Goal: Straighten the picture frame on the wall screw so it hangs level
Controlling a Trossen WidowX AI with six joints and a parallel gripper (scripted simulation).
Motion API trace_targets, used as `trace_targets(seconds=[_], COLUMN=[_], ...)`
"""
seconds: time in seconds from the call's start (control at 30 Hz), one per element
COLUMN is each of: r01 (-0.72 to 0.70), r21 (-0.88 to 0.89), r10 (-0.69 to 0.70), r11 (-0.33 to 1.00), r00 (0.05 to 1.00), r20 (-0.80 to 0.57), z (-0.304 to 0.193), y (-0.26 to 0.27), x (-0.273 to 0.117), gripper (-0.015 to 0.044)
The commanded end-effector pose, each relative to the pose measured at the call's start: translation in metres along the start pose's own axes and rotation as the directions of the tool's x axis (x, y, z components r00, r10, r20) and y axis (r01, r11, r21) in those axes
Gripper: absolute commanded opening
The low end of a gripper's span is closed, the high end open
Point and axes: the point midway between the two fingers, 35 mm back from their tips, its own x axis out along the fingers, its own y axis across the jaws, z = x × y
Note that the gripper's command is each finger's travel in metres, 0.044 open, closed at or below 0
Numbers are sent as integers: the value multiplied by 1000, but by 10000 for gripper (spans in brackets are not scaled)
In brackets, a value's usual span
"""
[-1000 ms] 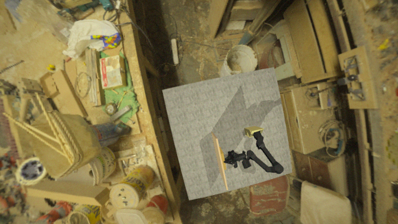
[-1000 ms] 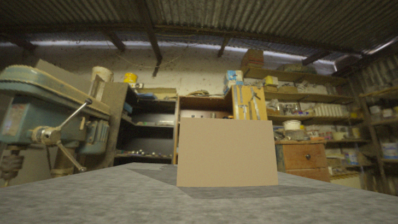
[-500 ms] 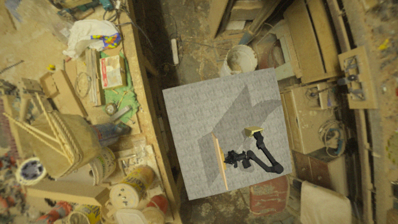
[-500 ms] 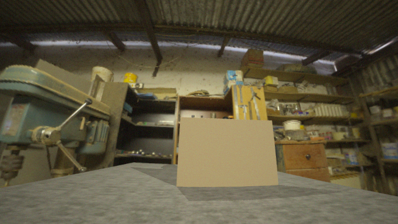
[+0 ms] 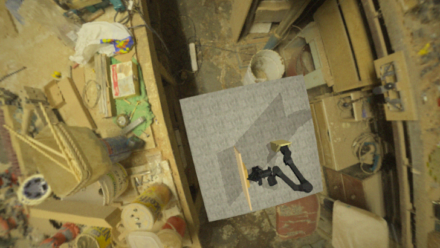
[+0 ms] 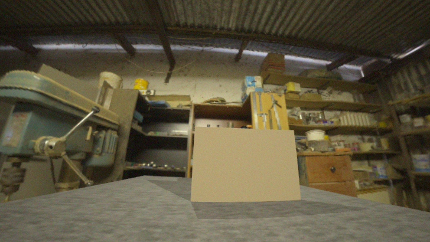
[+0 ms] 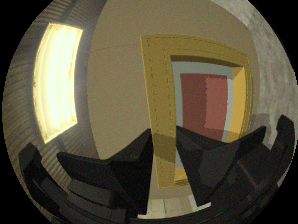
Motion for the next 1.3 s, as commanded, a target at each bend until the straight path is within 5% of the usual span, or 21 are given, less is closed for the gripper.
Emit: trace_targets(seconds=[0.0,1.27], r01=[-16,-4], r21=[6,120], r10=[16,3], r11=[1000,993], r00=[1000,1000], r20=[6,3], z=[1,1], y=[2,-1], x=[0,0], gripper=[0,0])
